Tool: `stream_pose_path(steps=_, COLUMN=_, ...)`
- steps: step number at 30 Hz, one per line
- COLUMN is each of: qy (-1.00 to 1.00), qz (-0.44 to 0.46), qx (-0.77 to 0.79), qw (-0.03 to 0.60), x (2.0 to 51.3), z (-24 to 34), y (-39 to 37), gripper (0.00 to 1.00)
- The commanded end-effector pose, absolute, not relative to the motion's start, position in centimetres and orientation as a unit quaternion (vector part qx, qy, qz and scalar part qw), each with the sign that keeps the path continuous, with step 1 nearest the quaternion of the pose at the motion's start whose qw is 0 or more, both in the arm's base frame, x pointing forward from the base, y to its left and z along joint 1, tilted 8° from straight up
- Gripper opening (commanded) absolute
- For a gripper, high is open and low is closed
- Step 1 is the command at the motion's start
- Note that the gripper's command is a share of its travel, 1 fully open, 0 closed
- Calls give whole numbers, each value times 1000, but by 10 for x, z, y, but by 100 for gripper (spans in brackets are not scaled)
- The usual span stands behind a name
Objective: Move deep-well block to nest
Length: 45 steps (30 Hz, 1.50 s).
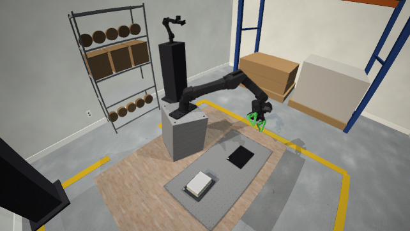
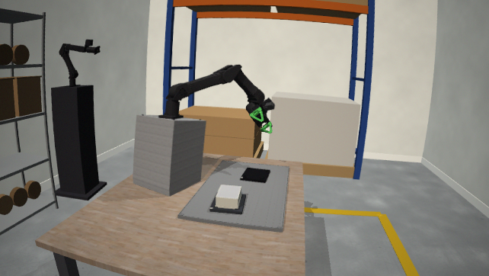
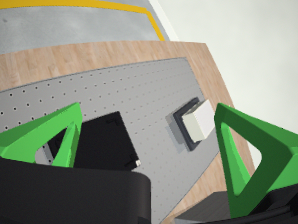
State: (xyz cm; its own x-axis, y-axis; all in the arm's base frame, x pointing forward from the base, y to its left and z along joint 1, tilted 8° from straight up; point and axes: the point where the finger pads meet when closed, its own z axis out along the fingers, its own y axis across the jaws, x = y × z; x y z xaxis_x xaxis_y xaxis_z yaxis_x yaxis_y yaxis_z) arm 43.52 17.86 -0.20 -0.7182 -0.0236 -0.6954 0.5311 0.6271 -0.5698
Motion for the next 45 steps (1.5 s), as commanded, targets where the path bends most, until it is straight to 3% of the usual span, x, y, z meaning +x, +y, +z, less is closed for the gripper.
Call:
stream_pose_path(steps=1, qy=834, qz=-400, qx=156, qw=347, x=437, z=3, y=179, gripper=100)
stream_pose_path(steps=17, qy=834, qz=-400, qx=156, qw=347, x=437, z=3, y=179, gripper=100)
stream_pose_path(steps=45, qy=856, qz=-361, qx=317, qw=192, x=445, z=-52, y=65, gripper=100)
